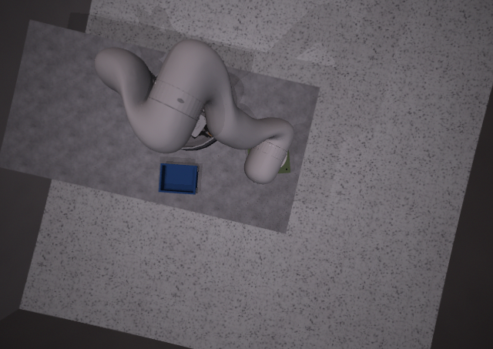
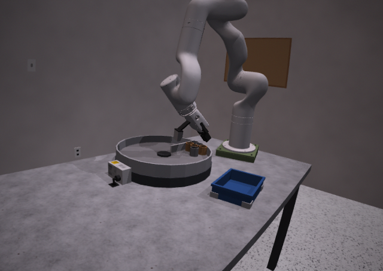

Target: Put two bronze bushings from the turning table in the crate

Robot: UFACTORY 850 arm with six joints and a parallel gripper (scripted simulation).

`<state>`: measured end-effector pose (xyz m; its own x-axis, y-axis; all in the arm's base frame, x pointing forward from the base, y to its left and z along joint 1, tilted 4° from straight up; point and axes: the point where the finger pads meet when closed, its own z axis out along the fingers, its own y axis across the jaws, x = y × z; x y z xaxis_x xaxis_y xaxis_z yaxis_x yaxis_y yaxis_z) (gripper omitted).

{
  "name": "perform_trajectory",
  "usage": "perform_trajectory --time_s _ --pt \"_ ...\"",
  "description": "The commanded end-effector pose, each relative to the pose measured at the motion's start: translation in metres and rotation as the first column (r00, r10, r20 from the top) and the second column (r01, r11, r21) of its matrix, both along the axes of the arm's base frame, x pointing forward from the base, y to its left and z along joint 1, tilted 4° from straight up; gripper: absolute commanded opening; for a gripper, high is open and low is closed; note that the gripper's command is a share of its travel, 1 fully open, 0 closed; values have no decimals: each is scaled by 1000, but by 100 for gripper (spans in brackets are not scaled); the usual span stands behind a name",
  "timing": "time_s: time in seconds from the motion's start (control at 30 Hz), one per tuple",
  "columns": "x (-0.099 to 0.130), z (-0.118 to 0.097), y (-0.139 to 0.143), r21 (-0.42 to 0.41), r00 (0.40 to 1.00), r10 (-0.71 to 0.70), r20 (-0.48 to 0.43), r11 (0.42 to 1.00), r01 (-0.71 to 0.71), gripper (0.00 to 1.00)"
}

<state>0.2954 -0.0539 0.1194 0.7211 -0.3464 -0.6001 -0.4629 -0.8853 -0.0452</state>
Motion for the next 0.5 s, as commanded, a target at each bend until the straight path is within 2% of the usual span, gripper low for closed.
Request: perform_trajectory --time_s 0.0,0.13,0.37,0.47 --pt "1 0 0 0 1000 0 1 1000 0 10" --pt "1 -1 0 0 1000 0 1 1000 0 10" --pt "2 -21 0 0 1000 0 1 1000 0 10" --pt "2 -23 0 0 1000 0 1 1000 0 10"
